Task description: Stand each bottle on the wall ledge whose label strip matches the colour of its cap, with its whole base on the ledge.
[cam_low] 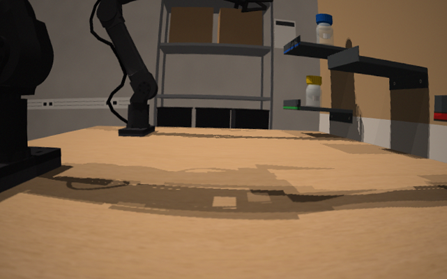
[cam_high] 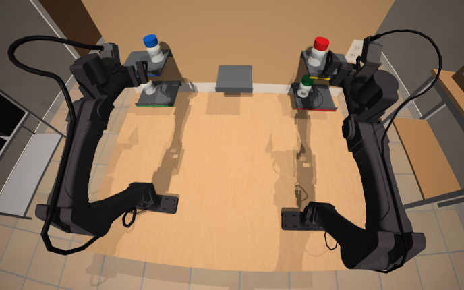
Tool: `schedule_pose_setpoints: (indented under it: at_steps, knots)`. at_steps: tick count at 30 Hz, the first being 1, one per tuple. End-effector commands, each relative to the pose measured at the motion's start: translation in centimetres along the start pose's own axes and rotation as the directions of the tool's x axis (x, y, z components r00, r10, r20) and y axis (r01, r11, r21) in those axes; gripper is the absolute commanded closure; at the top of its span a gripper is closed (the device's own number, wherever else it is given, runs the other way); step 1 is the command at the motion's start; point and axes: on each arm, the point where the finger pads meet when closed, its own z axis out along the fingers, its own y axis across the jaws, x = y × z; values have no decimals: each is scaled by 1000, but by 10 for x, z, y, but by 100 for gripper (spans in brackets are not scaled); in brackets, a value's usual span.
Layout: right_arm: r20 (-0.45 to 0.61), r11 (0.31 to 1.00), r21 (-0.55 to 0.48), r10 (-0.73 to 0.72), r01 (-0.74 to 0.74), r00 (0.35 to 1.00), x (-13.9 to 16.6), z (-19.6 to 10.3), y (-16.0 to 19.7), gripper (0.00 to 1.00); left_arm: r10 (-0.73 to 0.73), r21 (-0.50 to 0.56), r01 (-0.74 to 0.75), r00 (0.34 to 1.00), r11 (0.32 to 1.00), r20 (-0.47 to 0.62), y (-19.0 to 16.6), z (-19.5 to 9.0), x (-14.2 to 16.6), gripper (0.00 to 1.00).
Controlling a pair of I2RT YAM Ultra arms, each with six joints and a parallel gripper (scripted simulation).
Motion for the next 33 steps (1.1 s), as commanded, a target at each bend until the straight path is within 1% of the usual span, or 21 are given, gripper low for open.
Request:
schedule_pose_setpoints:
  at_steps: [1, 7, 10, 12, 28, 30, 31, 33]
  knots:
    - [54, 1000, -16, 14, -13, 998, -20, 3, 1, 0, 12, 1, -12, 999, 1000, -48, 4, -23, -10, 0]
    - [43, 1000, -13, 14, -13, 999, -18, 4, 1, 0, 13, -22, -15, 997, 1000, -73, 14, -34, -26, 0]
    - [41, 1000, -12, 12, -12, 999, -17, 4, 1, 0, 13, -29, -15, 998, 999, -65, 16, -37, -32, 0]
    - [41, 1000, -12, 12, -12, 999, -17, 4, 1, 0, 13, -32, -15, 999, 999, -42, 17, -37, -39, 0]
    - [39, 1000, -11, 9, -9, 999, -15, 2, 2, 0, 8, -35, -9, 999, 999, -44, 16, -39, -37, 0]
    - [60, 1000, -15, 11, -10, 998, -19, 4, 1, 0, 8, -35, -9, 999, 999, -44, 16, -39, -37, 0]
    - [88, 1000, -20, 9, -7, 996, -25, 0, 2, 0, 8, -35, -9, 999, 999, -44, 16, -39, -37, 0]
    - [104, 1000, -22, 8, -6, 995, -20, 0, 2, 0, 15, -27, -16, 999, 999, -33, 16, -39, -39, 0]
